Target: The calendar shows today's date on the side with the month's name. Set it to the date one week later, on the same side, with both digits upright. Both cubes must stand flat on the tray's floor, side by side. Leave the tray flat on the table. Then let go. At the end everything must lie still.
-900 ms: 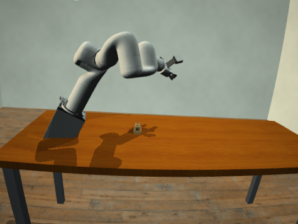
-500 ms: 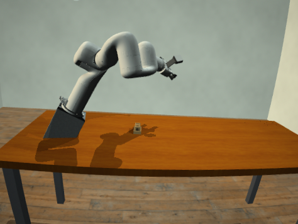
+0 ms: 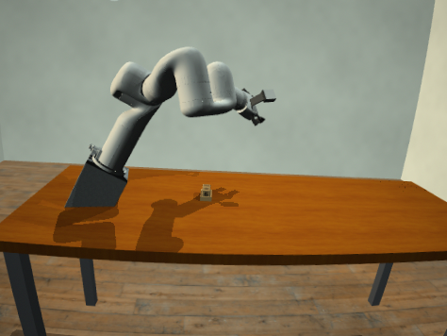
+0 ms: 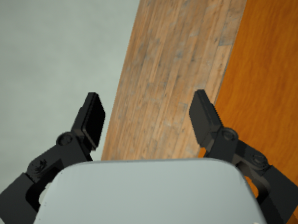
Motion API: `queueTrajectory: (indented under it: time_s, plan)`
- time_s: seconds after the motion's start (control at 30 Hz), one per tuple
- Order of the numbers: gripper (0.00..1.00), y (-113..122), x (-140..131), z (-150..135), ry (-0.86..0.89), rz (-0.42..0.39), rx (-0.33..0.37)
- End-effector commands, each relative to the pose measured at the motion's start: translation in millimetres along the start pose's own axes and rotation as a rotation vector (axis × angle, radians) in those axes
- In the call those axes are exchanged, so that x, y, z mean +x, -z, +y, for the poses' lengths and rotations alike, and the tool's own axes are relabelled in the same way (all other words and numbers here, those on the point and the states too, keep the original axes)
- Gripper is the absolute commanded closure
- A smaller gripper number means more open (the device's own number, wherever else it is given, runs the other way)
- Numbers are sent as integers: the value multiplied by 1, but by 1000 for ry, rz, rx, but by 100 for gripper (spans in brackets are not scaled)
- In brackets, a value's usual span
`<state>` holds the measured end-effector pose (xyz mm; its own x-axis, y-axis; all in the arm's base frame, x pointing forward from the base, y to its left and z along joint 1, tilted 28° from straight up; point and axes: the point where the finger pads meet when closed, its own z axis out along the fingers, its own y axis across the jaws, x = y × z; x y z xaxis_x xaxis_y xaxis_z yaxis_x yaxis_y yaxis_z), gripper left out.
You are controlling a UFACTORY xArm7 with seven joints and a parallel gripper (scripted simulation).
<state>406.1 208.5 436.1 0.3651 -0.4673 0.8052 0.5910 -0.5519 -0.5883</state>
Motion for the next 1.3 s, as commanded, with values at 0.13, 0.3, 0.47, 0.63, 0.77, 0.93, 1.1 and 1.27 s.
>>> queueTrajectory:
  time_s: [0.13, 0.3, 0.47, 0.63, 0.77, 0.93, 1.1, 1.27]
  plan:
    - [0, 11, -8, 47, -255, 3, -172]
    - [0, 21, -17, 72, -383, 8, -266]
    - [0, 34, -29, 96, -515, 15, -369]
    - [0, 54, -46, 122, -671, 28, -503]
    - [0, 62, -53, 131, -726, 34, -553]
    - [0, 87, -72, 151, -862, 52, -689]
    - [0, 116, -93, 168, -994, 74, -839]
    - [0, 135, -106, 175, -1068, 90, -934]
